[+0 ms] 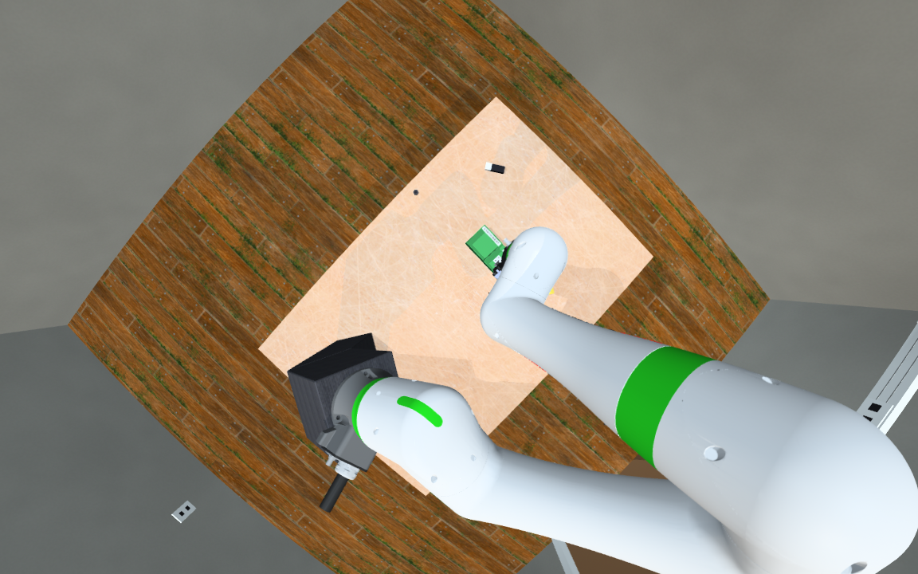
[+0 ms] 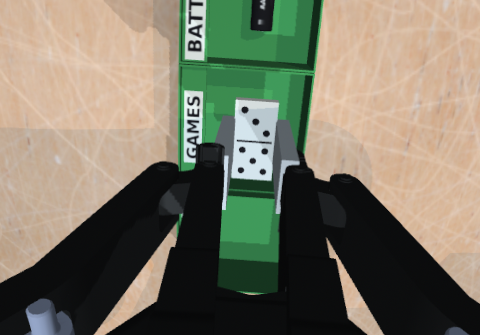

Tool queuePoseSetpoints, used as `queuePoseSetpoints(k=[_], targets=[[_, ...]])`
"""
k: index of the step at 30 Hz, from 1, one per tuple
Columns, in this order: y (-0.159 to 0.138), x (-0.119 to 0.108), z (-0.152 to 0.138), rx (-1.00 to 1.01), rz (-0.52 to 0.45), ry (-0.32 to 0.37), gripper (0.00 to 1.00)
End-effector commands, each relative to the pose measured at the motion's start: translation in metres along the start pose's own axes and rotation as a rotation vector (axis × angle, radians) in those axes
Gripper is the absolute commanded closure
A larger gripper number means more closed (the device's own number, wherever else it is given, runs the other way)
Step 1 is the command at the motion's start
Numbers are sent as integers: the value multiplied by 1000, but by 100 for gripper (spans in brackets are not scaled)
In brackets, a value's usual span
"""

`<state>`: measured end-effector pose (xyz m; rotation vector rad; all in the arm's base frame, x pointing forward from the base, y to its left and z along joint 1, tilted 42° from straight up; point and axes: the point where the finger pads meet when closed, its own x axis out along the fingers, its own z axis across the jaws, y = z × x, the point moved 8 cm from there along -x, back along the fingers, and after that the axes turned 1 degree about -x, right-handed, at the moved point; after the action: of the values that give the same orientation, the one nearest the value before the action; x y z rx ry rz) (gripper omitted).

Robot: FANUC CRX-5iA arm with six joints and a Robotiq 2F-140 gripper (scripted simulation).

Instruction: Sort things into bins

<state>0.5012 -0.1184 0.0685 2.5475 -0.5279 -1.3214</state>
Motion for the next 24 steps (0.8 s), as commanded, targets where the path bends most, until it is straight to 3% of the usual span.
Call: queuePoseSetpoints(k=[1,17,24], targets=[[0,7,0,0,-1,4,79],[0,34,0,0,-1,4,79],[-1,34,0,0,-1,4,79]])
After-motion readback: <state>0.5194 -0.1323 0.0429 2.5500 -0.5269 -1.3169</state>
